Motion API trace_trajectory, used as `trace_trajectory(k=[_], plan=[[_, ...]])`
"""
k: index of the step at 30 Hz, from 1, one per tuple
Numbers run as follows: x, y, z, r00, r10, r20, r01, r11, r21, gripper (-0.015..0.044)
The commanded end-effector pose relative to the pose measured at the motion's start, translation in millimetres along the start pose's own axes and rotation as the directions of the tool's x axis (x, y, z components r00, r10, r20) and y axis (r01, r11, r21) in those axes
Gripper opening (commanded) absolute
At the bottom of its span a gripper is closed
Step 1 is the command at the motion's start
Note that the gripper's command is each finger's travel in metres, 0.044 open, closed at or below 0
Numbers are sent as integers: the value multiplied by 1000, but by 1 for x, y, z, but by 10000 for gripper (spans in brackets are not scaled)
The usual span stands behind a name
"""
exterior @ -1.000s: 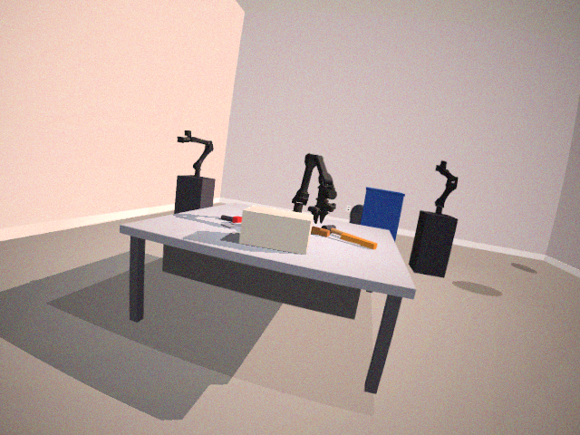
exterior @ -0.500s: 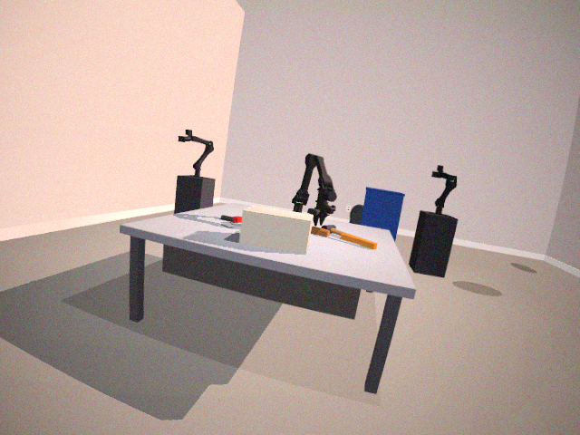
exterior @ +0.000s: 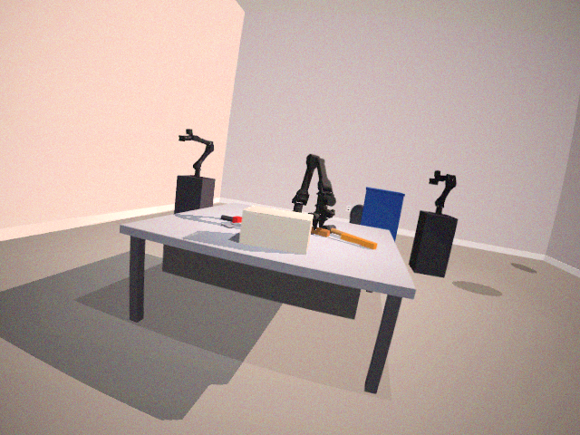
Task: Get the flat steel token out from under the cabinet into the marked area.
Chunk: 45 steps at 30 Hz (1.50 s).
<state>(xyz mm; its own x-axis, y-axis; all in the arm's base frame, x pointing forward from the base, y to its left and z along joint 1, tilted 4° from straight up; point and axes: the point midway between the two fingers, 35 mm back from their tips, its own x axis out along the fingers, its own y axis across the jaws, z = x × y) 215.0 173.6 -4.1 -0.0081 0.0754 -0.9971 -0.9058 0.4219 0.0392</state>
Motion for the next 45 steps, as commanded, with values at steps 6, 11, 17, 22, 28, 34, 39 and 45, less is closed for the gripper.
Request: trace_trajectory(k=[6, 11, 17, 22, 28, 34, 39, 45], plan=[[17, 2, -3, 1000, 6, -10, -6, 1000, 4, 270], [20, 2, -4, 1000, 6, -10, -6, 1000, 4, 270], [17, 1, -2, 1000, 2, -4, -2, 1000, -1, 165], [17, 1, -2, 1000, 2, -4, -2, 1000, -1, 132], [17, 1, -2, 1000, 2, -4, -2, 1000, -1, 52], [16, 1, -3, 1000, 3, -5, -3, 1000, 6, 0], [16, 2, -3, 1000, 3, -5, -3, 999, 40, 0], [16, 2, -3, 1000, 3, -6, -3, 996, 87, 0]])
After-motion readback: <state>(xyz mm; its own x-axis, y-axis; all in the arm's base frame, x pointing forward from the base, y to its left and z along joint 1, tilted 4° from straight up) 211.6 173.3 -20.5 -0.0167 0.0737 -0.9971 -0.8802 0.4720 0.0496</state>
